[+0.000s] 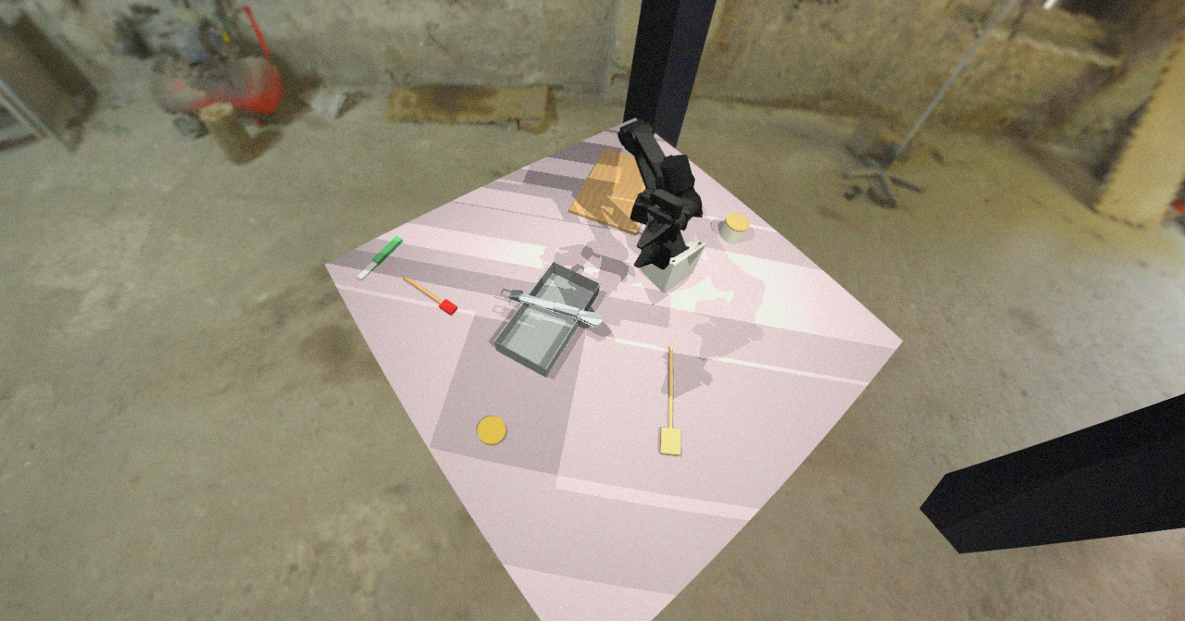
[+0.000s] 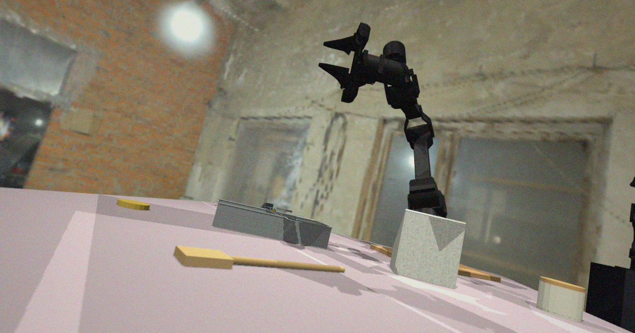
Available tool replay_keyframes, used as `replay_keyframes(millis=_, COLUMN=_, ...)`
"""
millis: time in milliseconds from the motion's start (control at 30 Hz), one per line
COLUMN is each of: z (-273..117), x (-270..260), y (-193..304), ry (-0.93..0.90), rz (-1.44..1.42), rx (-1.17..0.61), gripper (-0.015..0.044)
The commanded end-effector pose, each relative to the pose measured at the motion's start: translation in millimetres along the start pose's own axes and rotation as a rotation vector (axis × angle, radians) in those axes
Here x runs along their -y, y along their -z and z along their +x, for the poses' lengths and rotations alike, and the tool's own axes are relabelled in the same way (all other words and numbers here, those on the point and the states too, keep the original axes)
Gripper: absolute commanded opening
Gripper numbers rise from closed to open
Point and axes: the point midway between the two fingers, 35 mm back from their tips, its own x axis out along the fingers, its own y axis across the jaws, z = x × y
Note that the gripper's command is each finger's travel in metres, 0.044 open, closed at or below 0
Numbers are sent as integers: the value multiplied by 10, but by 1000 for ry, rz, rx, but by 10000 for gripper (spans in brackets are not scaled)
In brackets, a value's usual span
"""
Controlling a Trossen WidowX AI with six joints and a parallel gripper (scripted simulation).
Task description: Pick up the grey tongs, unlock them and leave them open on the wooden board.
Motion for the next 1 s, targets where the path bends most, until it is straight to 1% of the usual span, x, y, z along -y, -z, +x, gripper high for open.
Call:
replay_keyframes(millis=0, z=317, x=344, y=-433, ry=116, rz=-87, rx=48, gripper=260)
replay_keyframes(millis=133, z=522, x=648, y=-752, ry=222, rz=-161, rx=62, gripper=260)
replay_keyframes(millis=267, z=725, x=1128, y=-1208, ry=376, rz=-211, rx=66, gripper=260)
replay_keyframes(millis=400, z=785, x=1681, y=-1671, ry=565, rz=-273, rx=23, gripper=260)
replay_keyframes(millis=567, z=623, x=2370, y=-2196, ry=800, rz=-311, rx=-92, gripper=260)
replay_keyframes(millis=733, z=216, x=2972, y=-2625, ry=1010, rz=-277, rx=-239, gripper=260)
replay_keyframes(millis=800, z=145, x=3042, y=-2673, ry=1036, rz=-263, rx=-260, gripper=260)
replay_keyframes(millis=967, z=145, x=3042, y=-2673, ry=1036, rz=-263, rx=-260, gripper=260)
